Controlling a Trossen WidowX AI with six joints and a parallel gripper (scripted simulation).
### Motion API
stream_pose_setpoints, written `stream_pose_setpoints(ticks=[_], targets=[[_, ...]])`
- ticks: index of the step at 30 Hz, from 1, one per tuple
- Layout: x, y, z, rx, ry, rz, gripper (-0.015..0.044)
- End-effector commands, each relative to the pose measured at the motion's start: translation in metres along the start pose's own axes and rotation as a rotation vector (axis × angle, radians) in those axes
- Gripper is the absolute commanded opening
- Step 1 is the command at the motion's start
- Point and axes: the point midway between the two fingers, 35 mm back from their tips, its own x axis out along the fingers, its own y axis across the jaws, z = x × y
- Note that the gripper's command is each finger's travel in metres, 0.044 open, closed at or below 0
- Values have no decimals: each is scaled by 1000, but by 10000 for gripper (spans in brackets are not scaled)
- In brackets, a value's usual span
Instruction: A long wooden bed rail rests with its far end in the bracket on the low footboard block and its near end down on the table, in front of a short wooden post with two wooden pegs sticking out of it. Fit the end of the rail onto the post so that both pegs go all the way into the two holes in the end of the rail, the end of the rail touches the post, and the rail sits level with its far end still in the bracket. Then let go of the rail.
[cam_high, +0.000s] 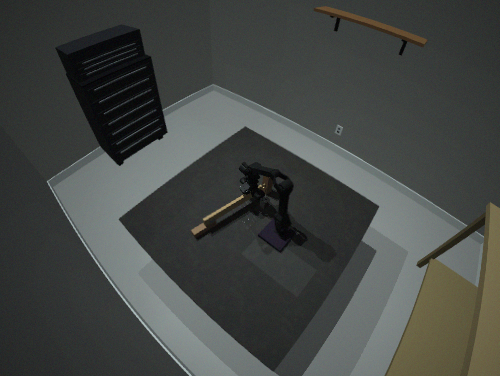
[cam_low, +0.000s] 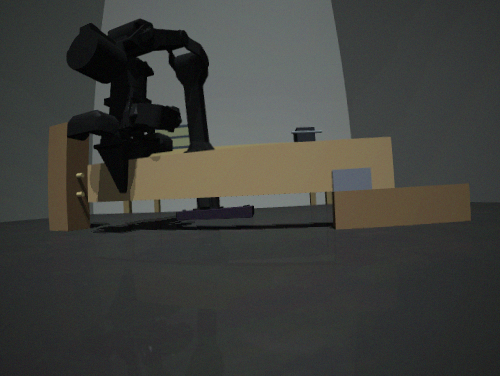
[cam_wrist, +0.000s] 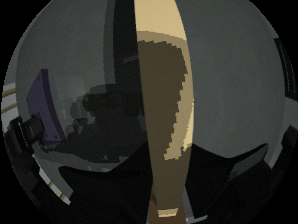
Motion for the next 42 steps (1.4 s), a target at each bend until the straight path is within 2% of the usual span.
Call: stream_pose_setpoints(ticks=[1,42], targets=[[-3,-1,-2,-4,-1,-6,0],[1,-2,-14,-4,1,-6,0]])
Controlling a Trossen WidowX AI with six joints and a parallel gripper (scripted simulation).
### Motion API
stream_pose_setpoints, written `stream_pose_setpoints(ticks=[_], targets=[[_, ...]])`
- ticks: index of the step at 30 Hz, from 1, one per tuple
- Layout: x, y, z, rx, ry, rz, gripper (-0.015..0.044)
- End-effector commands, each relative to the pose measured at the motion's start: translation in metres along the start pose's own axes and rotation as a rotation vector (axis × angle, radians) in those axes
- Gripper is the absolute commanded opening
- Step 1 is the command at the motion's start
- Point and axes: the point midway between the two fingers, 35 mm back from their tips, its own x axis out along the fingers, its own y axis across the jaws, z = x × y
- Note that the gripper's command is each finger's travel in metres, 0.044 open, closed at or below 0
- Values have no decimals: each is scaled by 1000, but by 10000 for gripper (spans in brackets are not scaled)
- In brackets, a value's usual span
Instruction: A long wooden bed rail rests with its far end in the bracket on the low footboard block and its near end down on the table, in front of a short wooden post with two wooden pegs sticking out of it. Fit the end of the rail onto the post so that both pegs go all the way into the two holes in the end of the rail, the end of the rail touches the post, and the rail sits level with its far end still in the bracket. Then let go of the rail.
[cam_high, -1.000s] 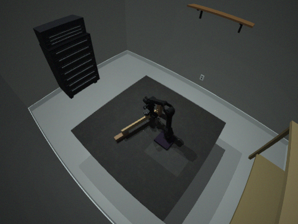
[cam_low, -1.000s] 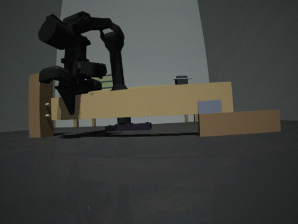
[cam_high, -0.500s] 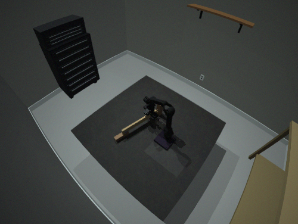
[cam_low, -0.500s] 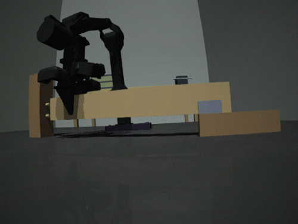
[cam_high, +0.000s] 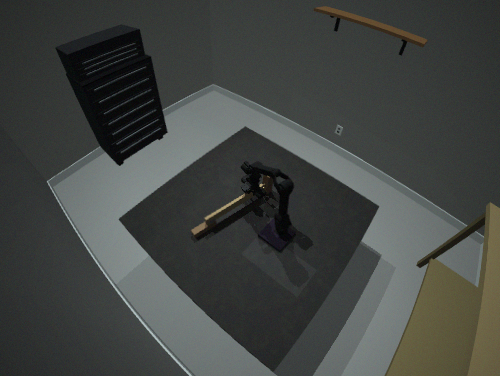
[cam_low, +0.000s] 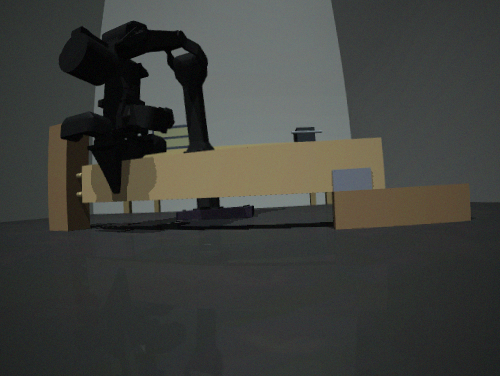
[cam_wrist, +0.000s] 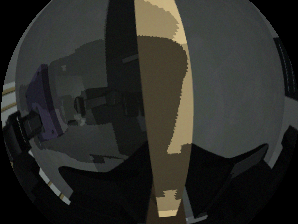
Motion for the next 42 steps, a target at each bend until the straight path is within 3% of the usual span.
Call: stream_pose_setpoints(ticks=[1,42], targets=[[0,0,-3,-1,2,-2,0],[-4,0,-15,-1,3,-2,0]])
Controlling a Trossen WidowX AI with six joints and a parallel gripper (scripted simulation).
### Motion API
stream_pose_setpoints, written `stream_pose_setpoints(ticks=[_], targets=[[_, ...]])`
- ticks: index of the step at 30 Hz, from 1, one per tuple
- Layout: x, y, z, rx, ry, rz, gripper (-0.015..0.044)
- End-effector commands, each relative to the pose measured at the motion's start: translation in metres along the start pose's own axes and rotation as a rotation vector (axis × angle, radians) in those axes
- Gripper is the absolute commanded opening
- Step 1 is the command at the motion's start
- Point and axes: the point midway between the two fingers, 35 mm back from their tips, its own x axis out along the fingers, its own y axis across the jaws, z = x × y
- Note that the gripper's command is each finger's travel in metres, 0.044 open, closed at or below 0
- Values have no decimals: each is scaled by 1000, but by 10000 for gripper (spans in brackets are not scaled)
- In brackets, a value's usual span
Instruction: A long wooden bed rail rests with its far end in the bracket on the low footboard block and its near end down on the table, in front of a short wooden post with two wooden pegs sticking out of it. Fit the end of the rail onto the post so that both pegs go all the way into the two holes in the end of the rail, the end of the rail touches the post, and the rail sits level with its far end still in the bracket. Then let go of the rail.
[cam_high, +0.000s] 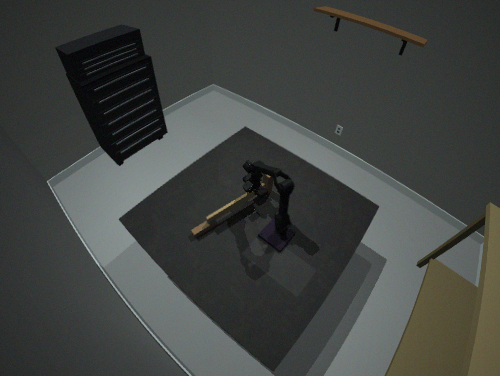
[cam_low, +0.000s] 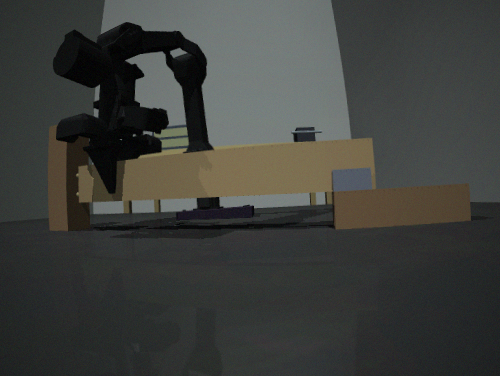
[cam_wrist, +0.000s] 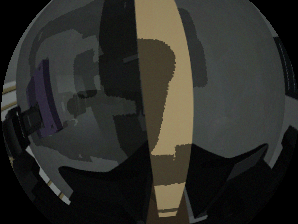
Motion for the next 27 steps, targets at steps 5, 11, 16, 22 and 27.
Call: stream_pose_setpoints(ticks=[5,11,16,22,27], targets=[[-2,-2,-4,-1,3,-7,0],[-2,-2,-3,-1,3,-7,0],[-2,-2,-1,-1,3,-7,0],[-1,-2,1,-1,3,-7,0],[-1,-2,2,-1,3,-7,0]])
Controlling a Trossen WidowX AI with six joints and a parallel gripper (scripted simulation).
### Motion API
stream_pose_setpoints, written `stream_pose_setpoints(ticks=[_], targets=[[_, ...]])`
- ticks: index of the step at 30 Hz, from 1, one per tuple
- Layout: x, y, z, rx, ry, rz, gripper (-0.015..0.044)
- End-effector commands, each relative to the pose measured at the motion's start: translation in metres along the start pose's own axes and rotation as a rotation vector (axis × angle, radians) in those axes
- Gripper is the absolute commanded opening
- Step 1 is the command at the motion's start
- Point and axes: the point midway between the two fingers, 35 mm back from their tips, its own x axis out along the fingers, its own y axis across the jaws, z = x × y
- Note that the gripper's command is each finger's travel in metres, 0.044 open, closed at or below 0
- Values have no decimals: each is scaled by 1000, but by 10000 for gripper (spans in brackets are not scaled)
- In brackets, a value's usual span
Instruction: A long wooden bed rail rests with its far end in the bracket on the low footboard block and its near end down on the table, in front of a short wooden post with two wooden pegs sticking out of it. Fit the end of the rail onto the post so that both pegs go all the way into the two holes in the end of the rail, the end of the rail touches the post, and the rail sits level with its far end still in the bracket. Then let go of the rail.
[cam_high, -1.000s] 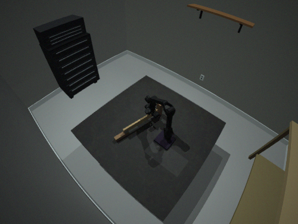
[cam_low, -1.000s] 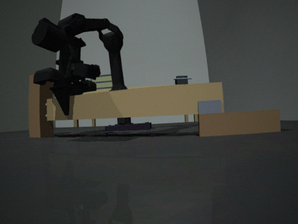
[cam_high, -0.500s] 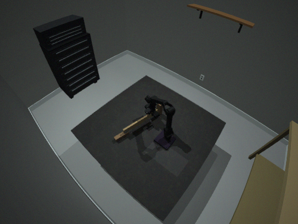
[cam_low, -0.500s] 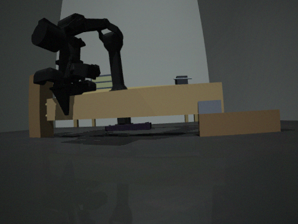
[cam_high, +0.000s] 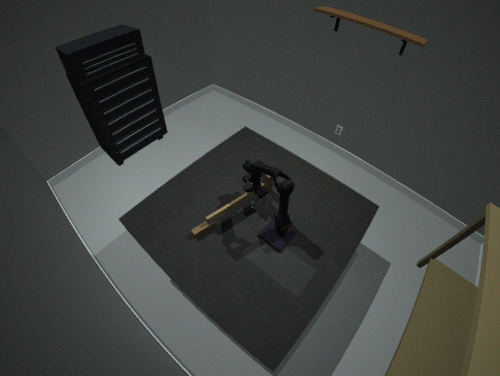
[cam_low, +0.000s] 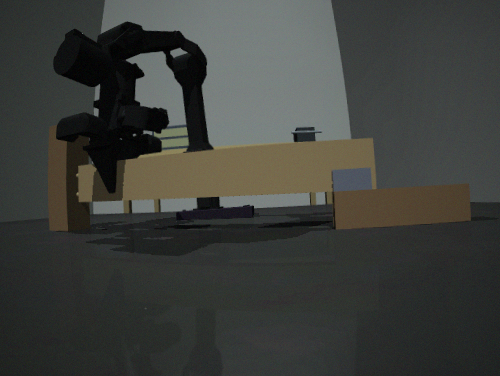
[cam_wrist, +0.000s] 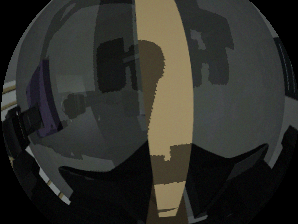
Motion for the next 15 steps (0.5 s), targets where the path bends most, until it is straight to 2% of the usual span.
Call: stream_pose_setpoints(ticks=[1,15], targets=[[0,-2,2,3,3,-5,0],[1,-1,2,3,3,-5,0]])
